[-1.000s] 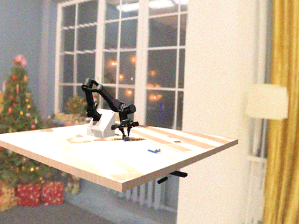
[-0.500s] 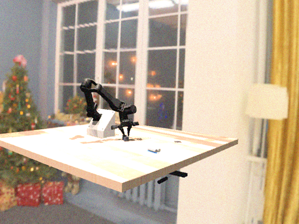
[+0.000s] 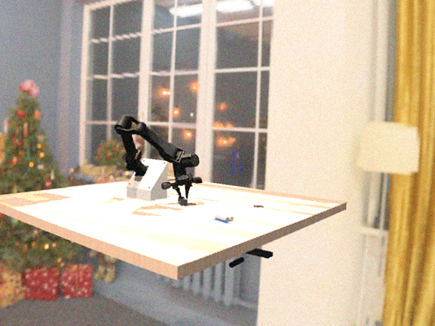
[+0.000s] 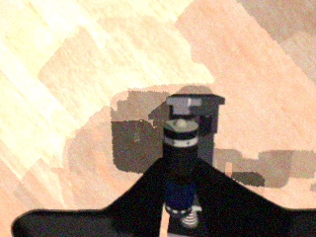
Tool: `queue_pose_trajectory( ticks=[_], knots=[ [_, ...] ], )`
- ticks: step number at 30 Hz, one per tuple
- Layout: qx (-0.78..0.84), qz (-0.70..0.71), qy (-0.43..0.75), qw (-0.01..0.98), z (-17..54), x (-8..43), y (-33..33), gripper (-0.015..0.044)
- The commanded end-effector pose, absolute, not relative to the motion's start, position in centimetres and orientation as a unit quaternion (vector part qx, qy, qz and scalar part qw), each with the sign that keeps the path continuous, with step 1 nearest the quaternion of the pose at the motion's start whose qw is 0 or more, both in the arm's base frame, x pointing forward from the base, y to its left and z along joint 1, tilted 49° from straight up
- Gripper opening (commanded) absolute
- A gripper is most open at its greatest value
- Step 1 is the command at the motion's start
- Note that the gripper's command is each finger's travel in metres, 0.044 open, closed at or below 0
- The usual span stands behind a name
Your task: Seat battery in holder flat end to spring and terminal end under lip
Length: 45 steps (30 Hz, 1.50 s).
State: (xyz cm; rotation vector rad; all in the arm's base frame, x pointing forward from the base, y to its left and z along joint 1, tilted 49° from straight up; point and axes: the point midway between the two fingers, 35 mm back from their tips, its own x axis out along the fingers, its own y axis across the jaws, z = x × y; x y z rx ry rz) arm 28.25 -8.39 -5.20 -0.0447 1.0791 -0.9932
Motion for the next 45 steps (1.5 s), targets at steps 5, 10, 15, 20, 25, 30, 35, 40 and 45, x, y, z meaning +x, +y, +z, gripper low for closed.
queue_pose_trajectory(
  ticks=[5,10,15,20,25,30,35,40,45],
  knots=[
    [0.004,-0.455,0.528,0.717,-5.4,27.5,-8.9,0.0062],
    [0.019,-0.452,0.546,0.705,-5.3,27.5,-9.1,0.0062],
    [0.029,-0.448,0.558,0.698,-5.2,27.5,-9.1,0.0062],
    [0.04,-0.443,0.57,0.691,-5.2,27.6,-9.2,0.0062],
    [0.043,-0.441,0.573,0.689,-5.2,27.6,-9.3,0.0062],
    [0.044,-0.44,0.574,0.689,-5.2,27.6,-9.3,0.0062],
    [0.044,-0.44,0.572,0.691,-4.9,28.0,-9.6,0.0062],
    [0.043,-0.44,0.57,0.693,-4.5,28.5,-9.8,0.0062],
    [0.043,-0.44,0.568,0.694,-4.2,28.9,-9.9,0.0062]
  ],
)
